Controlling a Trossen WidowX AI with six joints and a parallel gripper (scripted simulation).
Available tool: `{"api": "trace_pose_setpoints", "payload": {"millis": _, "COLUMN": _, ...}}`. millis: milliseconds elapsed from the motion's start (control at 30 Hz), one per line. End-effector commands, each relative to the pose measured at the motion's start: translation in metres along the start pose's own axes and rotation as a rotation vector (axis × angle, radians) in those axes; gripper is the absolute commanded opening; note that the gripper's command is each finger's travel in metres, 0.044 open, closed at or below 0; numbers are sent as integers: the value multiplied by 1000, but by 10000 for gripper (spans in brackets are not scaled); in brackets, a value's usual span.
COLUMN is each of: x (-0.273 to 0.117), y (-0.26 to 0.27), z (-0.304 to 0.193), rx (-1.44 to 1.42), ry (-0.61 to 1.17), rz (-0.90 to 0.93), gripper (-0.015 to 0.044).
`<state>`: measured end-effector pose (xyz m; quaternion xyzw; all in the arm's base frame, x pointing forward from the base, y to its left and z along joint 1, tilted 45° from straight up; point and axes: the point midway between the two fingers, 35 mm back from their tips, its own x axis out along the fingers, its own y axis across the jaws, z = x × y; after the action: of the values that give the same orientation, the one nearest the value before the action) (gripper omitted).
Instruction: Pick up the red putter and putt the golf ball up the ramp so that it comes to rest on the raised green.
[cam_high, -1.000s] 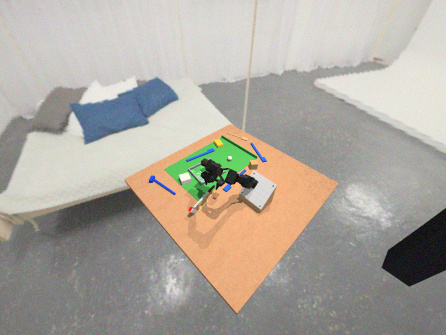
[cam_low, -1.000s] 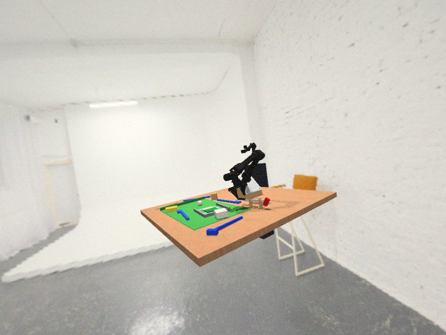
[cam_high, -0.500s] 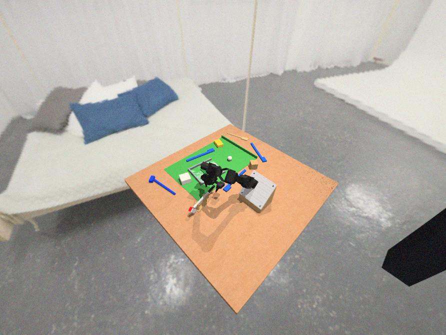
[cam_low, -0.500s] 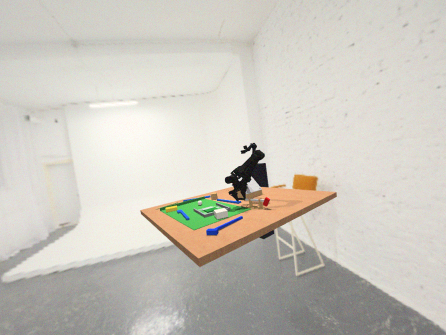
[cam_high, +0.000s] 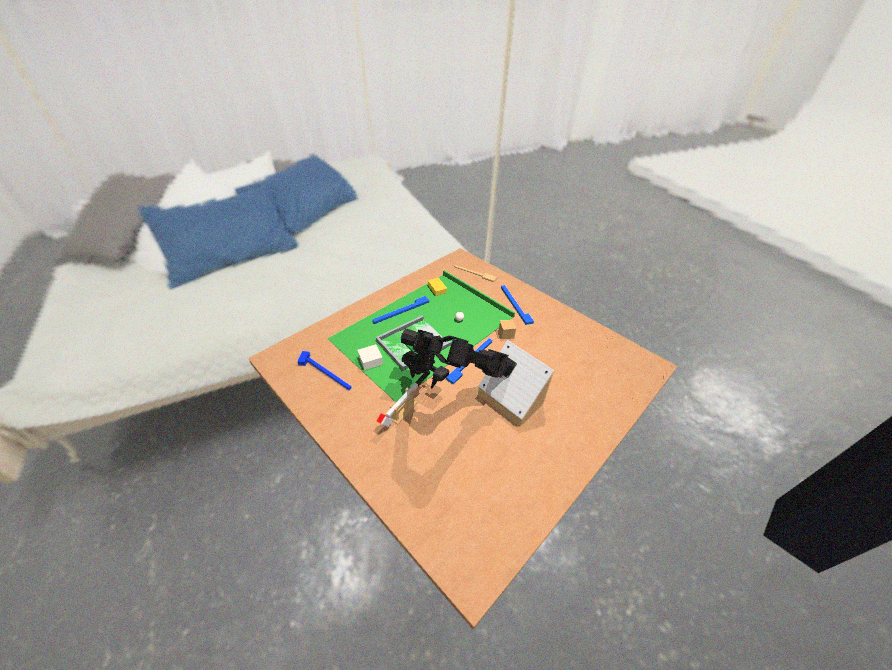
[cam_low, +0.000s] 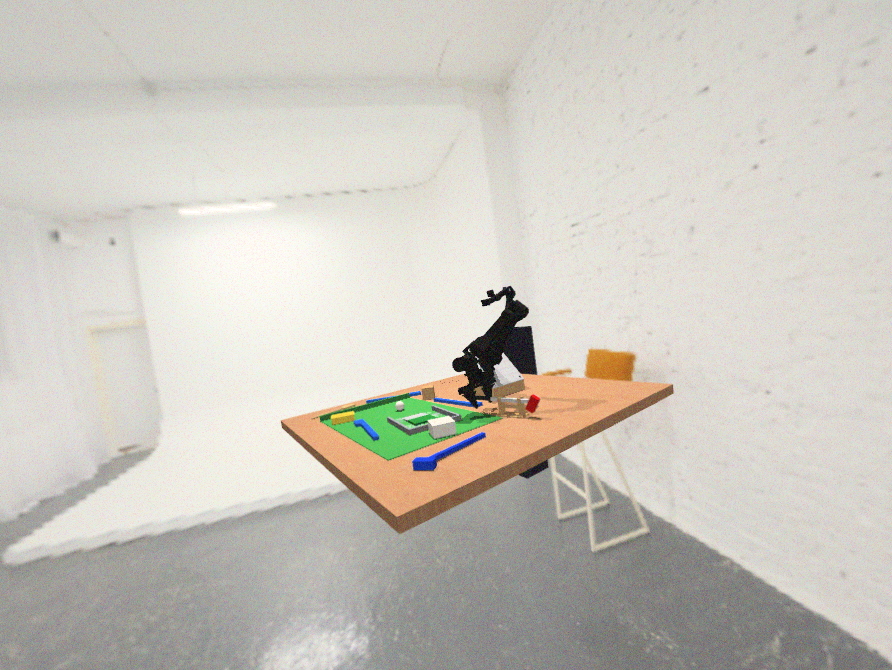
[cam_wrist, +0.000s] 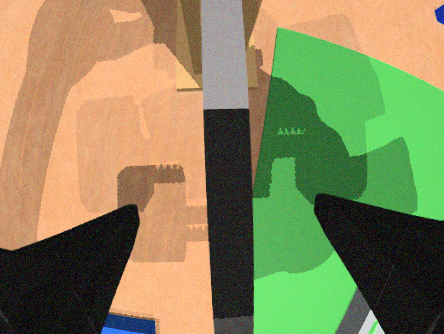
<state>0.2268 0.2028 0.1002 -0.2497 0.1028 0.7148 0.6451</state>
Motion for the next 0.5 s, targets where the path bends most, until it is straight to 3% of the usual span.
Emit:
{"api": "trace_pose_setpoints", "payload": {"millis": 0, "x": 3, "y": 2, "z": -3, "rx": 11, "ry": 5, "rz": 3, "gripper": 440}}
{"api": "trace_pose_setpoints", "payload": {"millis": 33, "x": 3, "y": 2, "z": -3, "rx": 11, "ry": 5, "rz": 3, "gripper": 440}}
{"api": "trace_pose_setpoints", "payload": {"millis": 467, "x": 1, "y": 0, "z": -1, "rx": 1, "ry": 0, "rz": 0, "gripper": 99}}
